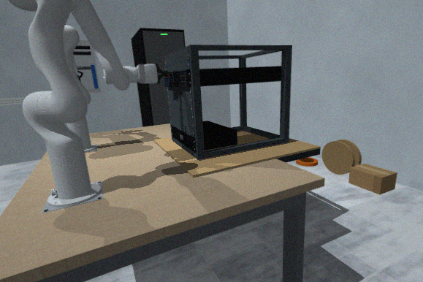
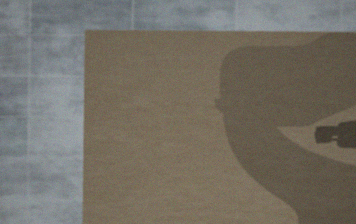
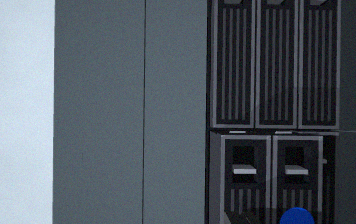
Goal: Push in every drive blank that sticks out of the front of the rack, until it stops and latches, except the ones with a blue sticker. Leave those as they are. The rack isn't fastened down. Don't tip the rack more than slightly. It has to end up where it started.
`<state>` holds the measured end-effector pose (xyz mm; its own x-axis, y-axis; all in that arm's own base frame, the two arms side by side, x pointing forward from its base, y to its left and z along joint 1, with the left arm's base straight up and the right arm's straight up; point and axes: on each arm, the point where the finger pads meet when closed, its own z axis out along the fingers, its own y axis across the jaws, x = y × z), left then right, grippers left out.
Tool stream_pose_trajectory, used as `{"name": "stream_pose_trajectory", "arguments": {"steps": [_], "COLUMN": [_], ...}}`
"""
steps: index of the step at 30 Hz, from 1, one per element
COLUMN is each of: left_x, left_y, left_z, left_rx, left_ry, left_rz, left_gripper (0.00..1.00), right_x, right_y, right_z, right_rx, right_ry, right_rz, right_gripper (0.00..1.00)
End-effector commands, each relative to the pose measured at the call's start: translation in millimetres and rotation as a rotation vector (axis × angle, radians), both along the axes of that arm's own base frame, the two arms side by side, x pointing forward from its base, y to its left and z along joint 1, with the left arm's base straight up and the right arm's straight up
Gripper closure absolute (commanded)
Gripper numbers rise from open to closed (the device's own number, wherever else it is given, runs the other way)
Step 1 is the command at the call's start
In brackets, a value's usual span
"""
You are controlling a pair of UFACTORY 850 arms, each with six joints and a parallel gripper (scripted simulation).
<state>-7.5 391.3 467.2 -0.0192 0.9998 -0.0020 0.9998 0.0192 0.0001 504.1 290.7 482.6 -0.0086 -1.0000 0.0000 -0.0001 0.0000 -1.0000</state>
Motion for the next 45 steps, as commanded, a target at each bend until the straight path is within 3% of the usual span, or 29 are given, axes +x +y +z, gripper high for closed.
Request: {"name": "stream_pose_trajectory", "arguments": {"steps": [1,45], "left_x": [0.0,0.0], "left_y": [0.4,0.4], "left_z": [0.9,0.9], "left_rx": [0.002,0.002], "left_ry": [0.000,0.000], "left_rz": [0.000,0.000], "left_gripper": [0.00,0.00], "right_x": [0.4,23.1], "right_y": [0.2,0.0], "right_z": [1.3,1.3], "right_rx": [0.002,0.001], "right_ry": [-0.002,-0.002], "right_rz": [0.000,0.000], "right_gripper": [1.00,1.00]}}
